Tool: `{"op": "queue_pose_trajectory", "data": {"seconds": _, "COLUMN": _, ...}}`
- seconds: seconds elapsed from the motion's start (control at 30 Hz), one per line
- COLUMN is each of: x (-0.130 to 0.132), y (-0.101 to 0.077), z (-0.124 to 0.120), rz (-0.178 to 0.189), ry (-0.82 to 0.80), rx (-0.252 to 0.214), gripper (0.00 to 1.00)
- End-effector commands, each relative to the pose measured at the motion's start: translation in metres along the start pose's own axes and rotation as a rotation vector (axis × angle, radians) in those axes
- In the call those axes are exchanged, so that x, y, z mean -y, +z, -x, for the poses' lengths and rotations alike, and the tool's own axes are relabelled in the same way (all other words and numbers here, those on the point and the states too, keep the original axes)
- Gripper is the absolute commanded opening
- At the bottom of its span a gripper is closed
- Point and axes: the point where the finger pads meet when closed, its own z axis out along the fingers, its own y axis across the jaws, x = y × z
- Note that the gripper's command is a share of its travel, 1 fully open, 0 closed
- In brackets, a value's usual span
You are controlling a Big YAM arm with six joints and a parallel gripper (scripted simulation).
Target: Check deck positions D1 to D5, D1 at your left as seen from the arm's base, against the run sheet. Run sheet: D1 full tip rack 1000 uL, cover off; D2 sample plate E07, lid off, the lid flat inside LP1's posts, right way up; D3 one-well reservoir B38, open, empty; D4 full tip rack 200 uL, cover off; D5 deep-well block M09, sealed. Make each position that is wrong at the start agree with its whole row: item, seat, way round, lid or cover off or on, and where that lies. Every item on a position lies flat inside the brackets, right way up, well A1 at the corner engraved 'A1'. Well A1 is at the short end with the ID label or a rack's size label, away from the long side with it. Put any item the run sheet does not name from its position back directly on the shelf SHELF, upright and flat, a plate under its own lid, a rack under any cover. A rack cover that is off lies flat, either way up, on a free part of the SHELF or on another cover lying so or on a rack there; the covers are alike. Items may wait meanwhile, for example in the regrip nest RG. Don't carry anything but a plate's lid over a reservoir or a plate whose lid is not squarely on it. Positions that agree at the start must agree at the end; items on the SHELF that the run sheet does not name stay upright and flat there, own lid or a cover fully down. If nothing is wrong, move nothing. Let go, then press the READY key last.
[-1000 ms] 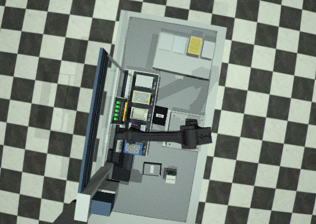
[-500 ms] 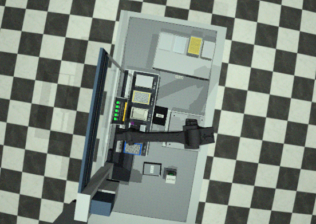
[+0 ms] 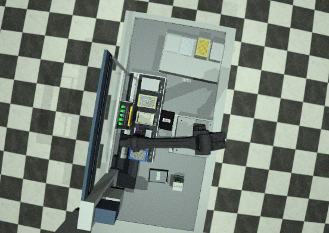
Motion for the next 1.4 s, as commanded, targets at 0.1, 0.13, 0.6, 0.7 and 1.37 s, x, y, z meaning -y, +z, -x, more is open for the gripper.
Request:
{"op": "queue_pose_trajectory", "data": {"seconds": 0.1, "x": -0.008, "y": -0.037, "z": 0.020, "rz": 0.014, "ry": 0.001, "rx": 0.064, "gripper": 1.00}}
{"op": "queue_pose_trajectory", "data": {"seconds": 0.13, "x": -0.008, "y": -0.040, "z": 0.020, "rz": 0.015, "ry": 0.000, "rx": 0.067, "gripper": 1.00}}
{"op": "queue_pose_trajectory", "data": {"seconds": 0.6, "x": -0.008, "y": -0.050, "z": 0.019, "rz": 0.009, "ry": 0.000, "rx": 0.043, "gripper": 1.00}}
{"op": "queue_pose_trajectory", "data": {"seconds": 0.7, "x": -0.008, "y": -0.066, "z": 0.019, "rz": 0.015, "ry": 0.001, "rx": 0.067, "gripper": 1.00}}
{"op": "queue_pose_trajectory", "data": {"seconds": 1.37, "x": -0.008, "y": -0.090, "z": 0.017, "rz": 0.012, "ry": 0.001, "rx": 0.054, "gripper": 1.00}}
